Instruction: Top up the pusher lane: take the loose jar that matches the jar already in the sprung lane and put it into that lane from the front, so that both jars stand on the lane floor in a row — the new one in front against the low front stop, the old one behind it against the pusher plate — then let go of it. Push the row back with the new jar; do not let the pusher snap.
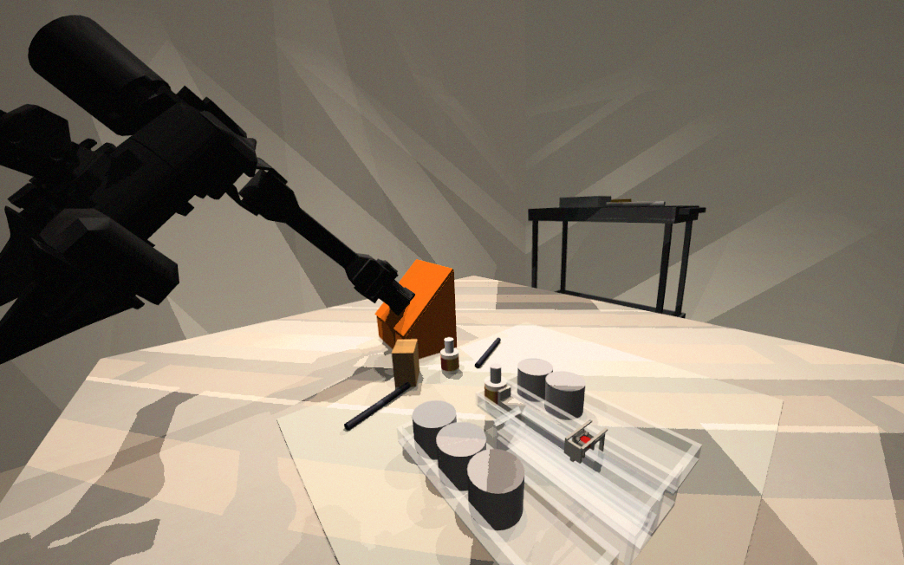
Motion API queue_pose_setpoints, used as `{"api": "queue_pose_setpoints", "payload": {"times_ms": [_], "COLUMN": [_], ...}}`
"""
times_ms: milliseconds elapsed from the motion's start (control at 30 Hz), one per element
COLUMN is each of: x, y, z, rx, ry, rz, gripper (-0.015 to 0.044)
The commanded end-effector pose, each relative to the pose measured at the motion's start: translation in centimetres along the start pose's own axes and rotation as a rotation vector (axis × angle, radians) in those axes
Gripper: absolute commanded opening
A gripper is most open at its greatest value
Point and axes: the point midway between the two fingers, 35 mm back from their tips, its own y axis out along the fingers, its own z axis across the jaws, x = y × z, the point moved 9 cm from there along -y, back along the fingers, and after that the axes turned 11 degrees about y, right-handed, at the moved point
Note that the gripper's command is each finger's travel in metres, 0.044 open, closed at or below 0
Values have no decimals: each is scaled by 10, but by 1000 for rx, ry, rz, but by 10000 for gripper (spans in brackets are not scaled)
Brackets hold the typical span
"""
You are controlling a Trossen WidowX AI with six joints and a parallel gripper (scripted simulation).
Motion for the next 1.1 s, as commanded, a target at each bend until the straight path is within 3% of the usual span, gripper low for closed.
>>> {"api": "queue_pose_setpoints", "payload": {"times_ms": [0, 300, 567, 833, 1067], "x": [-40, -121, -199, -278, -340], "y": [-24, -83, -142, -196, -230], "z": [41, 88, 99, 74, 22], "rx": [166, 445, 631, 713, 642], "ry": [-90, -256, -437, -667, -913], "rz": [38, 161, 322, 519, 685], "gripper": [440, 440, 440, 440, 440]}}
